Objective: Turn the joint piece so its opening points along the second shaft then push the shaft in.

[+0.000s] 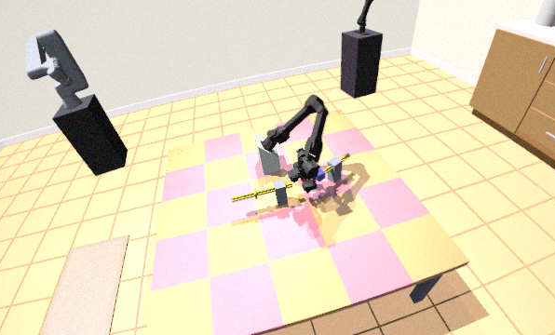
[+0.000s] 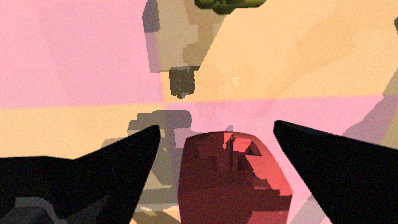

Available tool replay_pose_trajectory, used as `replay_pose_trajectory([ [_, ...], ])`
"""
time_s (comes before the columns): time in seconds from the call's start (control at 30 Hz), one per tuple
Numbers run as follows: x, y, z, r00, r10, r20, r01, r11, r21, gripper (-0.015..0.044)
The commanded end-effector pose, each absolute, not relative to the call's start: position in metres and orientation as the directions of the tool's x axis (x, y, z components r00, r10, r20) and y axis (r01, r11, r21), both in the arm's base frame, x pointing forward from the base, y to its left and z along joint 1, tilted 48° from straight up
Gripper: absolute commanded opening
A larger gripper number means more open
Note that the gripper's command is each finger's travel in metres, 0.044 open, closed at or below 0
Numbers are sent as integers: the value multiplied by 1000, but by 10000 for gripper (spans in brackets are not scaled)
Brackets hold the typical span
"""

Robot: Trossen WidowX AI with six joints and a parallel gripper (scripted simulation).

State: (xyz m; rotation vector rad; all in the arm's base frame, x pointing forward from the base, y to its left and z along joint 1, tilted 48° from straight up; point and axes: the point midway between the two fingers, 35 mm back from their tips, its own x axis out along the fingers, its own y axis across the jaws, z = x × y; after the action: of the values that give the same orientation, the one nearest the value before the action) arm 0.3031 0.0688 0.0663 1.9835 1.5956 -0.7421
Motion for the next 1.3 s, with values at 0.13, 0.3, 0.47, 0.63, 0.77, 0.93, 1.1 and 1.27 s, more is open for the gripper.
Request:
replay_pose_trajectory([
  [0.13,303,69,66,171,716,-677,979,-200,35,440],
  [0.3,302,66,68,169,729,-663,980,-197,33,440],
  [0.47,298,49,80,186,815,-550,980,-198,38,440],
  [0.63,298,47,82,197,824,-532,978,-205,44,440],
  [0.77,298,45,83,199,822,-534,979,-195,64,440],
  [0.93,301,33,93,210,806,-553,972,-113,205,440],
  [1.1,301,20,103,213,791,-574,942,-10,336,440],
  [1.27,301,8,113,212,777,-593,887,102,451,440],
])
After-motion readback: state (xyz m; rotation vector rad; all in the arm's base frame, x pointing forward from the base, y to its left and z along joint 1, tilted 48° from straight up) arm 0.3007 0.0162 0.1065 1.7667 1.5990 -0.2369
